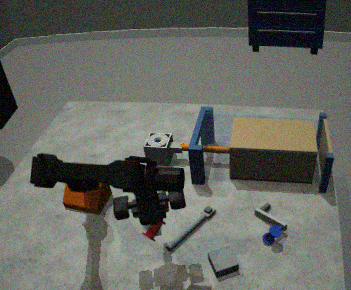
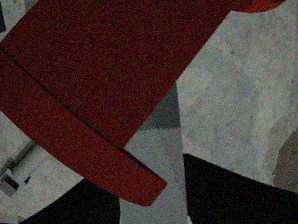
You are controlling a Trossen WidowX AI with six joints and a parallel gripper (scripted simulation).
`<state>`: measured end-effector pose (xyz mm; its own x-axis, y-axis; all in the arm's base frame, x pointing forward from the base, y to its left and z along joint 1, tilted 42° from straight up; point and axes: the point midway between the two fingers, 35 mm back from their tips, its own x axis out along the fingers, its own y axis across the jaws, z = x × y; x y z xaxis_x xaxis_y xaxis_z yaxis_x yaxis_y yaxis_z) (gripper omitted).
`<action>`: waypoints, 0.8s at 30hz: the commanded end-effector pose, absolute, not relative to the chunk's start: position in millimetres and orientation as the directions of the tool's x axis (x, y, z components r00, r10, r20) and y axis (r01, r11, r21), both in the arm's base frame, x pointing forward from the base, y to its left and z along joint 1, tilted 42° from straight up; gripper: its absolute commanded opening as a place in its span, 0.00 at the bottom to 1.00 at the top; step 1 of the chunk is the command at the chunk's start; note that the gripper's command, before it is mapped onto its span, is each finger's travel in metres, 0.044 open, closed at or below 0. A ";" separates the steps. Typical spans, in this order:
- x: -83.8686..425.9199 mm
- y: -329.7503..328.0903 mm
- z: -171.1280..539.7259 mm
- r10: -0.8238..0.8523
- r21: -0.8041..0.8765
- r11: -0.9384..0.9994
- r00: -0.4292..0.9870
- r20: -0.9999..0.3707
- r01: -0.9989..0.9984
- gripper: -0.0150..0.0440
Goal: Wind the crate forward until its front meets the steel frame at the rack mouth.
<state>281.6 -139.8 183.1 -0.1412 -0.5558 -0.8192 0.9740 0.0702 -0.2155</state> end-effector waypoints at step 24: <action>334.0 24.8 69.0 -0.509 -0.300 0.256 -0.136 -0.850 0.919 0.25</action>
